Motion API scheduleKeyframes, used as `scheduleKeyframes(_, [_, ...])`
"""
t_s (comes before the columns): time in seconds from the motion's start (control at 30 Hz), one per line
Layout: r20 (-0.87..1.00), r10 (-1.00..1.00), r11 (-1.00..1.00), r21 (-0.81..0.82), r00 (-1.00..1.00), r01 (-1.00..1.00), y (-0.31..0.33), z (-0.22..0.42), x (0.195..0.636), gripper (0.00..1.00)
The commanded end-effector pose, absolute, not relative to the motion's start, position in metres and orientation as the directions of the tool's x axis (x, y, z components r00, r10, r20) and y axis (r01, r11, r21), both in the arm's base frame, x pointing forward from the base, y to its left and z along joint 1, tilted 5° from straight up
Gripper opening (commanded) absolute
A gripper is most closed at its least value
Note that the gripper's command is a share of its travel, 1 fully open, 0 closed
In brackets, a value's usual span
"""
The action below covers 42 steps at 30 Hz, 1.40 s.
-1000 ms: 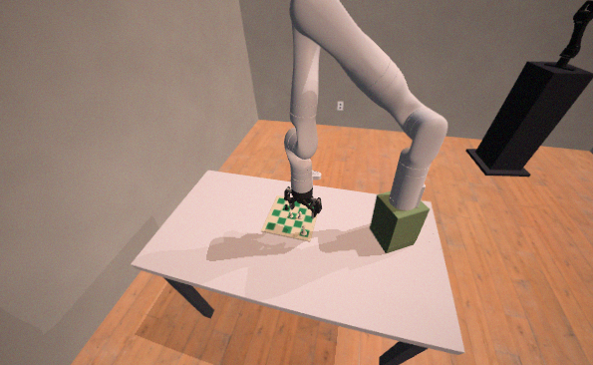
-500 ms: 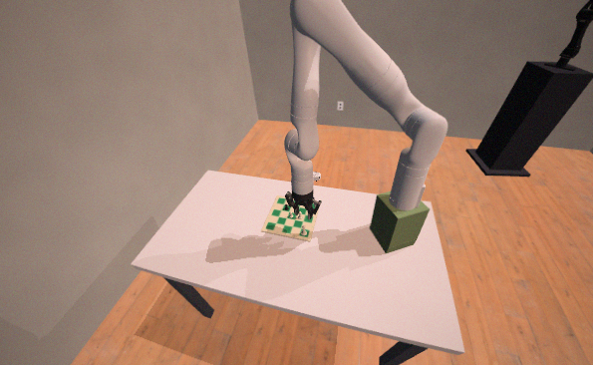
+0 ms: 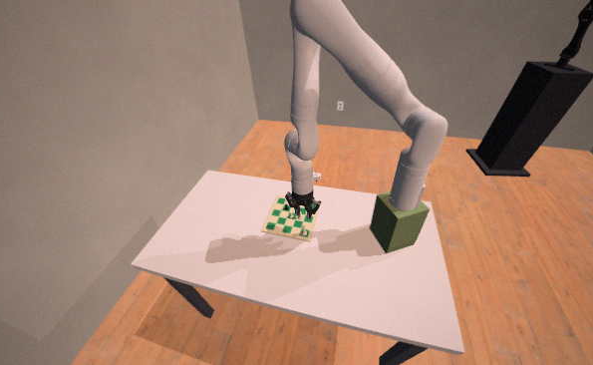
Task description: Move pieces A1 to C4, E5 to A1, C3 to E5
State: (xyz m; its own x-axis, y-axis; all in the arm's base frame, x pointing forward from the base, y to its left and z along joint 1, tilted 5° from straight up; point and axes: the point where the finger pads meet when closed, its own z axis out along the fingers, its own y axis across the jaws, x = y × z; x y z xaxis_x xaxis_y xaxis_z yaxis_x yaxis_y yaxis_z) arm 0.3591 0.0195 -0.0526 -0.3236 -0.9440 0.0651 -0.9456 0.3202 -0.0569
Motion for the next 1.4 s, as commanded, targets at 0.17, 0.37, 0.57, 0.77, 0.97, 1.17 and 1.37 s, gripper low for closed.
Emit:
scheduleKeyframes(0.17, [0.064, -0.944, 0.32, -0.058, -0.324, -0.946, 0.02, -0.052, 0.36, 0.41])
scheduleKeyframes(0.37, [0.065, -0.944, 0.32, -0.058, -0.323, -0.946, 0.02, -0.052, 0.36, 0.41])
scheduleKeyframes(0.57, [0.065, -0.945, 0.317, -0.058, -0.32, -0.947, 0.02, -0.053, 0.36, 0.41])
scheduleKeyframes(0.77, [0.067, -0.949, 0.304, -0.056, -0.307, -0.951, 0.019, -0.056, 0.36, 0.41])
scheduleKeyframes(0.97, [0.067, -0.951, 0.299, -0.055, -0.303, -0.953, 0.019, -0.062, 0.36, 0.41])
scheduleKeyframes(1.17, [0.067, -0.951, 0.299, -0.055, -0.303, -0.953, 0.019, -0.067, 0.36, 0.41])
scheduleKeyframes(1.37, [0.067, -0.951, 0.299, -0.055, -0.303, -0.953, 0.018, -0.076, 0.36, 0.41])
